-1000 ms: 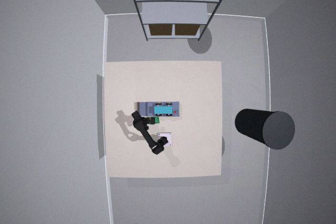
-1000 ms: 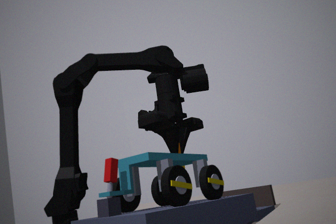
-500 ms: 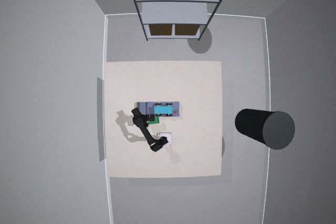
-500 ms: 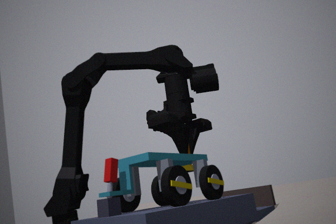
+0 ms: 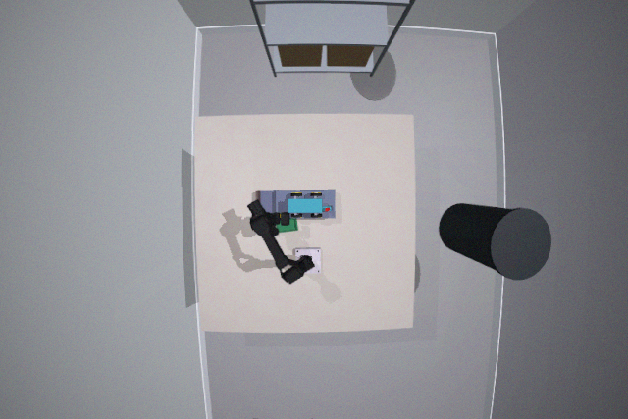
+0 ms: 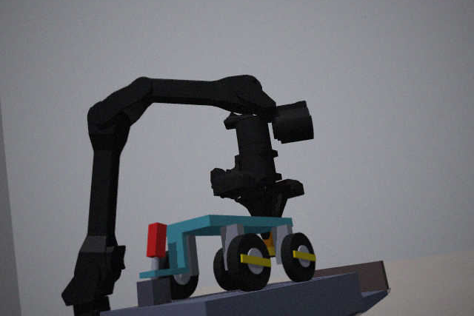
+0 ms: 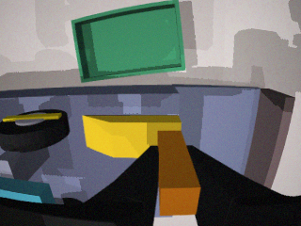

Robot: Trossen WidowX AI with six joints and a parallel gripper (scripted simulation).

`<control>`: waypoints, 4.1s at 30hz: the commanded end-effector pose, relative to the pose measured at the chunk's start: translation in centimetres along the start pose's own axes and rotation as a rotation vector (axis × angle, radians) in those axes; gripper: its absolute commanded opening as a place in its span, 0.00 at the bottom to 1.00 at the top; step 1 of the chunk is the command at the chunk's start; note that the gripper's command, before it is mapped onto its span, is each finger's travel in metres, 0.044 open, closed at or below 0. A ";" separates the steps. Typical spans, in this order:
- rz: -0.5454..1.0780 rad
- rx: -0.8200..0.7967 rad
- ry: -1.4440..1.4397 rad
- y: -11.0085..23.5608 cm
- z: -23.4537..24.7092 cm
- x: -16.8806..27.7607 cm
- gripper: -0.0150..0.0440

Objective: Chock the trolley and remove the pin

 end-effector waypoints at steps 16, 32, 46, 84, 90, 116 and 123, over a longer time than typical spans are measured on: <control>0.005 -0.001 0.006 -3.9 0.1 0.2 0.25; 0.005 -0.002 0.006 -3.9 1.4 0.0 0.25; 0.005 -0.003 0.006 -3.9 2.6 -0.1 0.25; 0.000 0.002 0.005 -4.0 4.1 -0.1 0.48; 0.000 0.002 0.005 -3.9 4.1 -0.1 0.58; 0.009 0.004 -0.001 1.3 3.9 -0.1 0.67; 0.113 0.105 -0.221 2.8 3.4 1.5 0.58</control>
Point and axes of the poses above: the point midway between the two fingers, 35 mm back from their tips, its own y axis back along the fingers, its own z axis across the jaws, x = y × z, the point moved 5 cm from there along y, back along the fingers, and after that the axes turned 4 degrees about -y, right-handed, at the moved point
